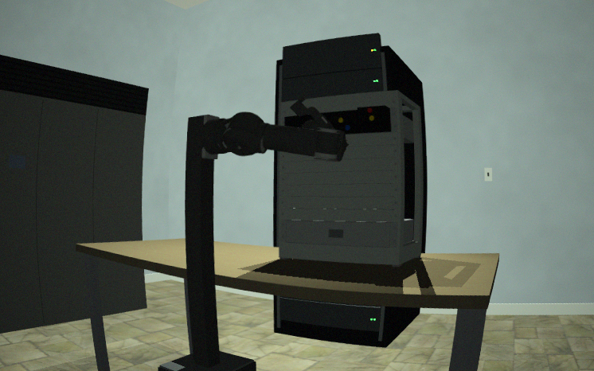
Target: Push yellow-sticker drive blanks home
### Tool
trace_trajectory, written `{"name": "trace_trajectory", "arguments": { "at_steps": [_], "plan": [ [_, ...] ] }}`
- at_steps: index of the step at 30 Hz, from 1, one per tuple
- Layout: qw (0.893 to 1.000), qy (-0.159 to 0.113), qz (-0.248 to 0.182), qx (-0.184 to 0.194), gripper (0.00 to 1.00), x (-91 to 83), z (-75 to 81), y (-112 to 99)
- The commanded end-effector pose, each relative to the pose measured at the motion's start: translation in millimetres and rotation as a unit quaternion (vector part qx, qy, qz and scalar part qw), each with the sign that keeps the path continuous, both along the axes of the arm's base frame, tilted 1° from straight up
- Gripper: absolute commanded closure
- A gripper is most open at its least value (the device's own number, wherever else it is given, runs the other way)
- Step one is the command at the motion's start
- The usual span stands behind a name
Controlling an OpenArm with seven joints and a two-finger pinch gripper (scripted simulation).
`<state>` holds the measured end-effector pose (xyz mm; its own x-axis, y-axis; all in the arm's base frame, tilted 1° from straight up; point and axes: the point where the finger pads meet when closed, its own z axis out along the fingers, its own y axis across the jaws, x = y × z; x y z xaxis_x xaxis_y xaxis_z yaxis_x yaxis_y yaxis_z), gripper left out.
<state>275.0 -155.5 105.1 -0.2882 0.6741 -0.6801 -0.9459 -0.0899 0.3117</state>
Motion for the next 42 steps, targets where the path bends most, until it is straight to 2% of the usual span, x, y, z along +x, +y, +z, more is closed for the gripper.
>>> {"name": "trace_trajectory", "arguments": {
  "at_steps": [1, 42],
  "plan": [
    [1.0, -0.002, 0.0, 0.0, 0.0, -0.5, 1.1, -0.2],
    [1.0, -0.001, -0.009, 0.002, 0.0, 1.3, 2.9, -0.5]
  ]
}}
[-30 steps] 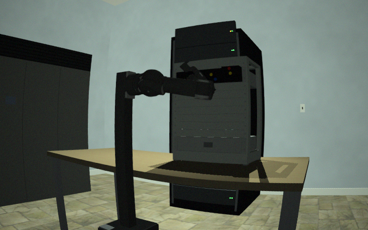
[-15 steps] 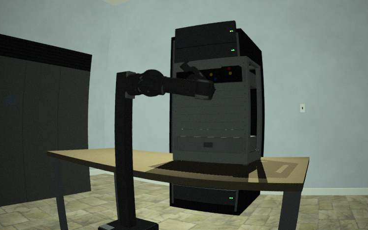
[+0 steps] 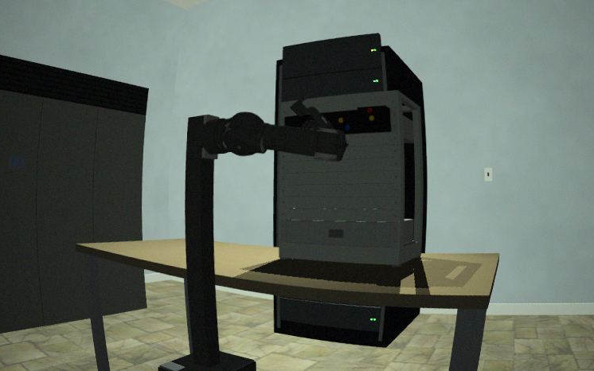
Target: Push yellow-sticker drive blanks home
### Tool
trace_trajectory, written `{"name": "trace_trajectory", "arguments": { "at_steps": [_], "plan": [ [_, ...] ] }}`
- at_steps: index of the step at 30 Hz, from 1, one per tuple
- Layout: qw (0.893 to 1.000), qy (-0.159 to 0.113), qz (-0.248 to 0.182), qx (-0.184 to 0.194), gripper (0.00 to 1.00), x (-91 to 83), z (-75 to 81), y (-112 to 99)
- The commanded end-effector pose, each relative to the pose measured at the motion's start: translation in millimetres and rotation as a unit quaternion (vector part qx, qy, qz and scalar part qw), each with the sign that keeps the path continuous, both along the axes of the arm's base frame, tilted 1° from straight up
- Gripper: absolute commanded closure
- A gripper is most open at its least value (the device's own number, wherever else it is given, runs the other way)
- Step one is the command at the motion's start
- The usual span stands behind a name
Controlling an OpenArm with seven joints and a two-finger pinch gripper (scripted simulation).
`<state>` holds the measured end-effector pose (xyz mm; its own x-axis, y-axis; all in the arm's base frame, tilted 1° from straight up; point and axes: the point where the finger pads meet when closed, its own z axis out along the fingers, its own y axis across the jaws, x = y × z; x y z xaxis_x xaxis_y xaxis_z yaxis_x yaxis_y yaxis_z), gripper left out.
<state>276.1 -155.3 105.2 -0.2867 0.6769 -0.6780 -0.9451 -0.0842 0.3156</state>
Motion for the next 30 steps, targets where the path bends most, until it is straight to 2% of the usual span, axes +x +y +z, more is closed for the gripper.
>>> {"name": "trace_trajectory", "arguments": {
  "at_steps": [1, 10, 17, 24, 26, 30],
  "plan": [
    [1.0, -0.002, -0.008, 0.001, 0.0, 0.8, 3.1, -1],
    [0.999, 0.008, -0.036, 0.006, 0.0, 7.7, 9.1, -1],
    [0.995, 0.029, -0.096, 0.02, 0.0, 20.8, 21.6, -6],
    [0.981, 0.07, -0.174, 0.047, 0.0, 37.1, 37.6, -18],
    [0.981, 0.07, -0.174, 0.047, 0.0, 37.1, 37.6, -18],
    [0.967, 0.104, -0.222, 0.069, 0.0, 46.0, 46.5, -29]
  ]
}}
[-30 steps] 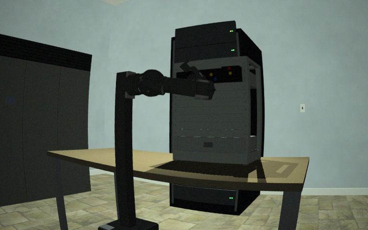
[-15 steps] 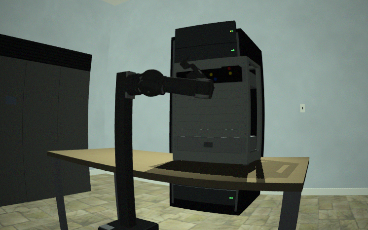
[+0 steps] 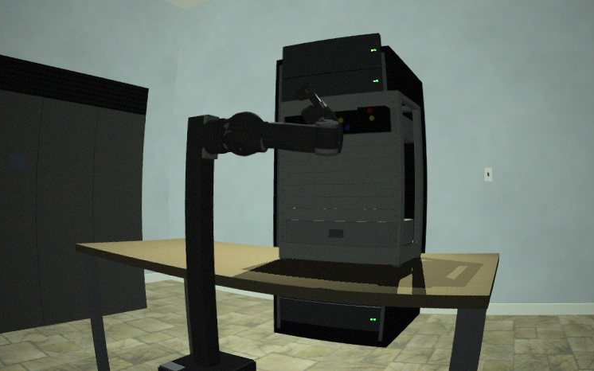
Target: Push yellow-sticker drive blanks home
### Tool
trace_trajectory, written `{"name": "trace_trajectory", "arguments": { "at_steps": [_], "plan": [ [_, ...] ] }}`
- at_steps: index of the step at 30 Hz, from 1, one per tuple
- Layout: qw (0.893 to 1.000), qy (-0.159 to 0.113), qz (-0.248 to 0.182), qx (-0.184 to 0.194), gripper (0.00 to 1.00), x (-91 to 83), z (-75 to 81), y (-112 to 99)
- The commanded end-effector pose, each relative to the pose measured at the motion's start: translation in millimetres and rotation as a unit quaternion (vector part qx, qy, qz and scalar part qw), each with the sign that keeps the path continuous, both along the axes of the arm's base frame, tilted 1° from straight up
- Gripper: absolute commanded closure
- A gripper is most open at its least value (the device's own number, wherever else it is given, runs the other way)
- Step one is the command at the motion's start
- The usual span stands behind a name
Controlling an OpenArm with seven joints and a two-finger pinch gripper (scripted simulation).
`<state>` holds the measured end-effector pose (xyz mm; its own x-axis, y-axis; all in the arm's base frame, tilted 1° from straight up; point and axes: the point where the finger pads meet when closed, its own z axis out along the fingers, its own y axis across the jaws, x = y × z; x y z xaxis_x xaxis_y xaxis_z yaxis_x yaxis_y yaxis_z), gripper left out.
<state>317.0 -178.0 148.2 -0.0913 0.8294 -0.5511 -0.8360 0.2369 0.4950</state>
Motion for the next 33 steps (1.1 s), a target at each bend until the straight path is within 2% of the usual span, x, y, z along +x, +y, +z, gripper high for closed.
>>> {"name": "trace_trajectory", "arguments": {
  "at_steps": [1, 6, 11, 13, 20, 27, 28, 30, 33],
  "plan": [
    [0.999, 0.02, -0.034, 0.018, 0.0, 7.1, 5.4, -10],
    [0.991, 0.073, -0.093, 0.058, 0.0, 15.1, 12.3, -27],
    [0.975, 0.135, -0.143, 0.102, 0.0, 19.0, 13.3, -45],
    [0.975, 0.135, -0.143, 0.102, 0.0, 19.0, 13.3, -45],
    [0.941, 0.229, -0.191, 0.16, 0.0, 17.3, 4.6, -66],
    [0.902, 0.315, -0.214, 0.205, 0.0, 9.7, -11.2, -76],
    [0.896, 0.326, -0.216, 0.21, 0.0, 8.3, -13.6, -77],
    [0.896, 0.326, -0.216, 0.21, 0.0, 8.3, -13.6, -77],
    [0.881, 0.356, -0.22, 0.222, 0.0, 4.2, -20.5, -79]
  ]
}}
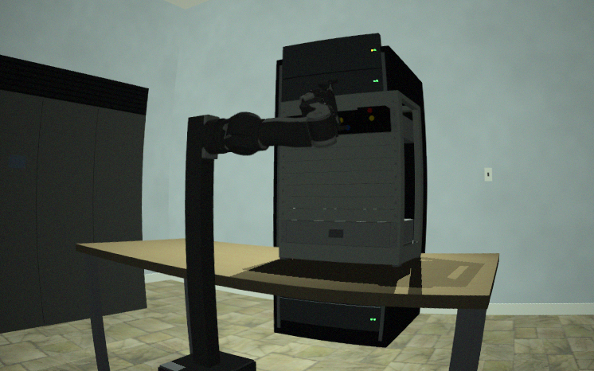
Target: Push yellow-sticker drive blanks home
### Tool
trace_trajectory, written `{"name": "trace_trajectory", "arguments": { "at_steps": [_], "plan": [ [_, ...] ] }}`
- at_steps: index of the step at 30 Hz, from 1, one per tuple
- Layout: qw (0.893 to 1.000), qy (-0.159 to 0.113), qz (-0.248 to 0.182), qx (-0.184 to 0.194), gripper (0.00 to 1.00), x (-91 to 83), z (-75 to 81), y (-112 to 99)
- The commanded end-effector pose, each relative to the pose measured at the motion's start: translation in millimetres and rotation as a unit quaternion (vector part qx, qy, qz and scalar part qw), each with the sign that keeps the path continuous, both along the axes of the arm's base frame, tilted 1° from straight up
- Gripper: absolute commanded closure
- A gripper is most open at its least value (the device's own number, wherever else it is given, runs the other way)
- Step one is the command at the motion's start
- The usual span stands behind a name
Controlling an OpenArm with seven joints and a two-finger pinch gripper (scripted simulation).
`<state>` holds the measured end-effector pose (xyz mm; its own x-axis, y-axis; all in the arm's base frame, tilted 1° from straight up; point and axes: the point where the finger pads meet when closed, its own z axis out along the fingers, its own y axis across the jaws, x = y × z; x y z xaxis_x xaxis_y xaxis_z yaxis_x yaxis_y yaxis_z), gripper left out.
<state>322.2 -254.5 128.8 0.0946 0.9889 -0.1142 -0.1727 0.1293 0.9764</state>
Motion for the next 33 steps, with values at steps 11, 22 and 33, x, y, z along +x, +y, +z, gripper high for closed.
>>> {"name": "trace_trajectory", "arguments": {
  "at_steps": [11, 22, 33],
  "plan": [
    [0.995, 0.08, -0.009, 0.054, 0.0, -12.6, -18.6, -2],
    [0.994, 0.093, -0.009, 0.062, 0.0, -15.0, -22.0, -2],
    [0.994, 0.093, -0.009, 0.062, 0.0, -15.1, -22.1, -2]
  ]
}}
